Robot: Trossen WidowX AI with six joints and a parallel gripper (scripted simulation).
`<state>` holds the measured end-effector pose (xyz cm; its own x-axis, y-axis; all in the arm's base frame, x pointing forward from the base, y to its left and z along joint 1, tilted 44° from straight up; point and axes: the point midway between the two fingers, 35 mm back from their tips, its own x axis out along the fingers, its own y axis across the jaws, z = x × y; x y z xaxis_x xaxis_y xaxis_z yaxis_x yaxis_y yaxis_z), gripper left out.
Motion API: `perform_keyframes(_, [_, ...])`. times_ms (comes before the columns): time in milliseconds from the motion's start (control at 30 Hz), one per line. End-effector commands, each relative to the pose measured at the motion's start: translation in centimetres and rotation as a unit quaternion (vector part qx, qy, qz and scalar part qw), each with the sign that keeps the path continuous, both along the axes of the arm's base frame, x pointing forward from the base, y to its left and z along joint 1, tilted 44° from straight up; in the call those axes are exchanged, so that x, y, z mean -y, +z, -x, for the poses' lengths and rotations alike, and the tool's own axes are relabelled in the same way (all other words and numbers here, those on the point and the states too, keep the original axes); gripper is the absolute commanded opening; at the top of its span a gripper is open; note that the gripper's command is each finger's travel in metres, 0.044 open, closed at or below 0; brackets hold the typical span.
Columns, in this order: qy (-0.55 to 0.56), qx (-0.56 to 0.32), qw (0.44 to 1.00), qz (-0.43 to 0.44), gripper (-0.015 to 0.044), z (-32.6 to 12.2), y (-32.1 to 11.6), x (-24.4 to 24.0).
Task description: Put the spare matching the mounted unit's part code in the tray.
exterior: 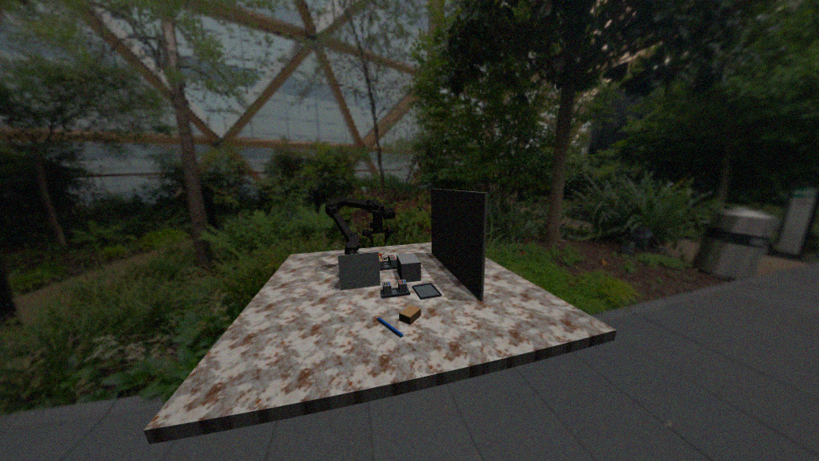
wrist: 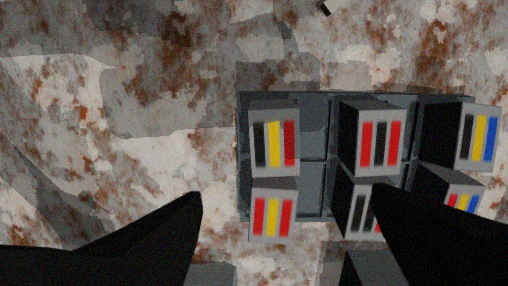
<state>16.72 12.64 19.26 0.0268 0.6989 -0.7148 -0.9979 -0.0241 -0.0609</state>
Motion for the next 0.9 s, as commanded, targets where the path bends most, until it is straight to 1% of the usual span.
perform_keyframes(0, [0.002, -0.002, 1.000, 0.000, 0.0300, -0.1, -1.9, -1.7])
perform_keyframes(333, [0.002, -0.002, 1.000, 0.000, 0.0300, 0.0, -1.9, -2.2])
perform_keyframes(867, [0.003, -0.002, 1.000, 0.003, 0.0300, -0.4, -3.8, -3.8])
